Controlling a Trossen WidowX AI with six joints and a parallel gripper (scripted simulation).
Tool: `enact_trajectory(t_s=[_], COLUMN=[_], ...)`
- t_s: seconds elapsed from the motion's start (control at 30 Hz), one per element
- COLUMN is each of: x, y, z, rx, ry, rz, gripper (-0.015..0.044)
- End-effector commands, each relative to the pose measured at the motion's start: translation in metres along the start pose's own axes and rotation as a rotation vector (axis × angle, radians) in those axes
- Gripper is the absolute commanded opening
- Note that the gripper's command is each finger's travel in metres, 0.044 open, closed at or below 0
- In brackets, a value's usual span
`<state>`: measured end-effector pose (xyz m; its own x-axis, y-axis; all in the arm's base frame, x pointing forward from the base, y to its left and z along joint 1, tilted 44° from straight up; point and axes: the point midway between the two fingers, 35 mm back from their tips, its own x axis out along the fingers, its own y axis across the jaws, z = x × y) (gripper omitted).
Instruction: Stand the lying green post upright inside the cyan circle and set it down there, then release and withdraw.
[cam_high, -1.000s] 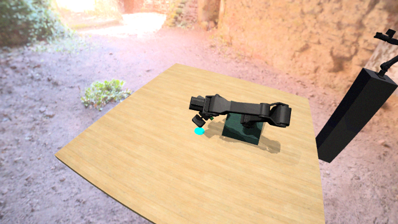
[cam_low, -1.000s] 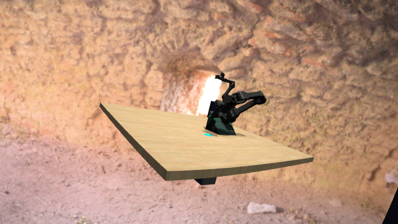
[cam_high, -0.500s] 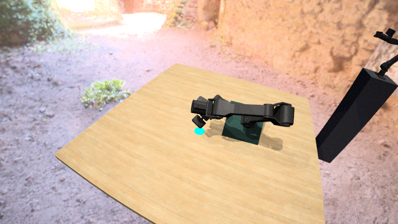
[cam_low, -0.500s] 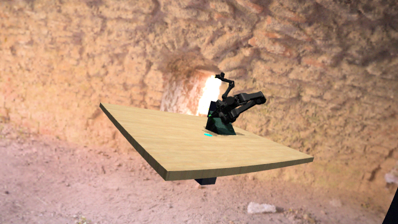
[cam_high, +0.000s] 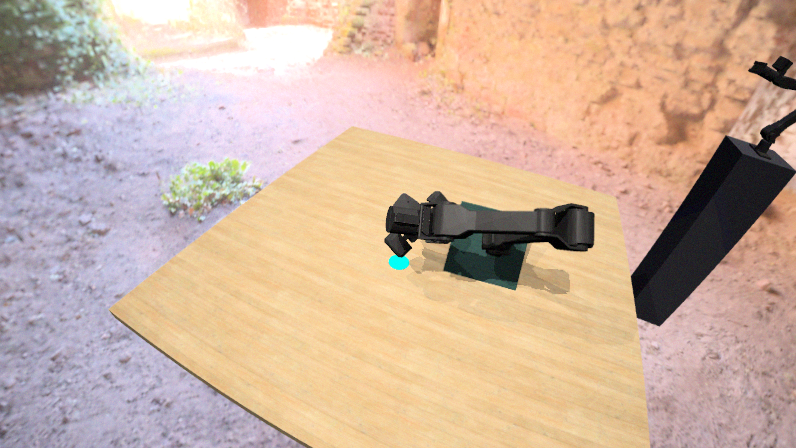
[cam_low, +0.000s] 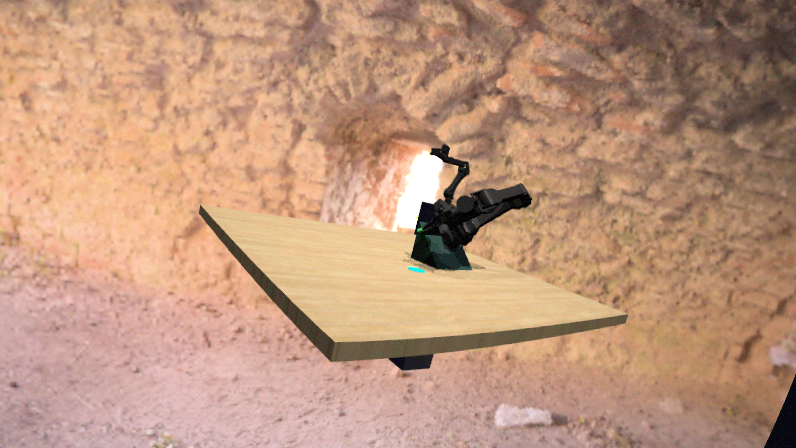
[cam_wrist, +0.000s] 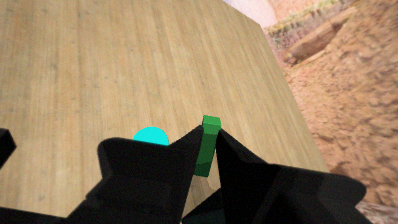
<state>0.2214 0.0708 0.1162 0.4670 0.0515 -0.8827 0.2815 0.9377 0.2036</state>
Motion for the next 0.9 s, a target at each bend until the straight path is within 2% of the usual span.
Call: enact_trajectory(t_s=[0.0, 0.87], x=[-0.0003, -0.0061], y=[-0.0003, 0.0024], z=[0.0002, 0.0036], rx=[0.015, 0.086], ry=[-0.031, -0.198], rz=[0.001, 0.039], gripper=[0.0023, 0.0023])
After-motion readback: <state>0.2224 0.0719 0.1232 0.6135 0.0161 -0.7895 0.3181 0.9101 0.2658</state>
